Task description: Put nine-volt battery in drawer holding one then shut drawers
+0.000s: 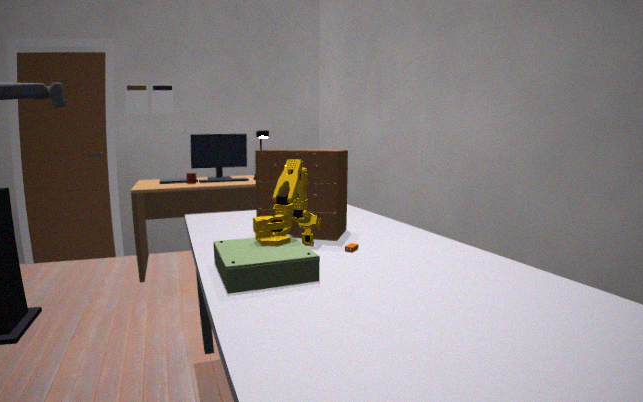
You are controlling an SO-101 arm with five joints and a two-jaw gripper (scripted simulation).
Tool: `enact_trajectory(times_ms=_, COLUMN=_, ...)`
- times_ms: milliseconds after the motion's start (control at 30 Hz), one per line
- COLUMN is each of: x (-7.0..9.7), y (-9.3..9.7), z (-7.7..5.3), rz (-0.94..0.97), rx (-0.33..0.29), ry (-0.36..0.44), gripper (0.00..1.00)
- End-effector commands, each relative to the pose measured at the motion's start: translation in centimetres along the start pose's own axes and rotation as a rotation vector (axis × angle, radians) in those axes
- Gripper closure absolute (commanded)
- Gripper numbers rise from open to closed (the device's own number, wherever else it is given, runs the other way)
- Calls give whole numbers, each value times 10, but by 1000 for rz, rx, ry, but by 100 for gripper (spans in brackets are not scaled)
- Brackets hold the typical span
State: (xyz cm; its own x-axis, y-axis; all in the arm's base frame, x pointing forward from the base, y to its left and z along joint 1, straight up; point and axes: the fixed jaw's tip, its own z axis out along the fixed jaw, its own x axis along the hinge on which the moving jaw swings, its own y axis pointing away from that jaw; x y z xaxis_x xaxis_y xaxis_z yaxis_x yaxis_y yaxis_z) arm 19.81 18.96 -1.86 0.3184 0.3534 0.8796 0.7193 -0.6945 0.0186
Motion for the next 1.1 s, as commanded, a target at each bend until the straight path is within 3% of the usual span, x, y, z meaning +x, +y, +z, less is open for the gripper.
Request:
enact_trajectory(times_ms=0, x=3, y=-2, z=1, rz=3, rx=8, ry=6, gripper=79)
enact_trajectory(times_ms=1067, x=6, y=-2, z=0, rz=3, rx=7, ry=6, gripper=79)
